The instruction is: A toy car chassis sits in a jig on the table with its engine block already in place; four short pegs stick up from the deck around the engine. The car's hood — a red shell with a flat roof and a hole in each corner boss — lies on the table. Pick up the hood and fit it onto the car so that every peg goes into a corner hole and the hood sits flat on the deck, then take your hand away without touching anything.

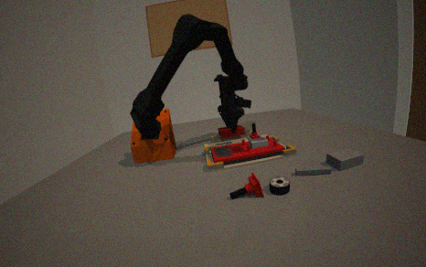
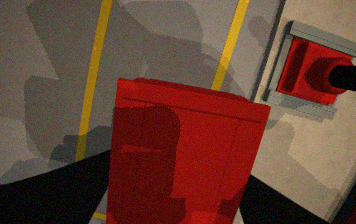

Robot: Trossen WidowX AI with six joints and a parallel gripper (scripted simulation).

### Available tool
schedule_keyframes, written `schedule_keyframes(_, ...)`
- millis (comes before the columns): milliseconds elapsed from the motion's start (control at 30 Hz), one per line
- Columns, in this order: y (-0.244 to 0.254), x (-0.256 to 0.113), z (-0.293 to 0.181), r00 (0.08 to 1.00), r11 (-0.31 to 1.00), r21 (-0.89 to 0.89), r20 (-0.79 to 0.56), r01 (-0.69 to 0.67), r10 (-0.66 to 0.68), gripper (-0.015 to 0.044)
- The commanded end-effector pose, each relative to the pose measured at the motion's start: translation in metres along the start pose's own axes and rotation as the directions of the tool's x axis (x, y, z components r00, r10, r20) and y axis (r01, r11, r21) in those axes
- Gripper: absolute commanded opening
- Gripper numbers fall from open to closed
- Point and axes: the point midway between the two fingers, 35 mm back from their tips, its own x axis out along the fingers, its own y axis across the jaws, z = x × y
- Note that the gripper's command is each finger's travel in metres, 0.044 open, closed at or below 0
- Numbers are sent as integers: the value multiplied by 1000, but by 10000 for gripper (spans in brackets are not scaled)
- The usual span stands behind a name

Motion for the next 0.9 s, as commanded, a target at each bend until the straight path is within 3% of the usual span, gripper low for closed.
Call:
schedule_keyframes(0,1,-14,3,1000,1000,10,7,-8,8,0)
schedule_keyframes(500,2,-71,3,1000,1000,9,7,-10,10,0)
schedule_keyframes(867,-15,-80,9,1000,1000,5,9,-12,12,0)
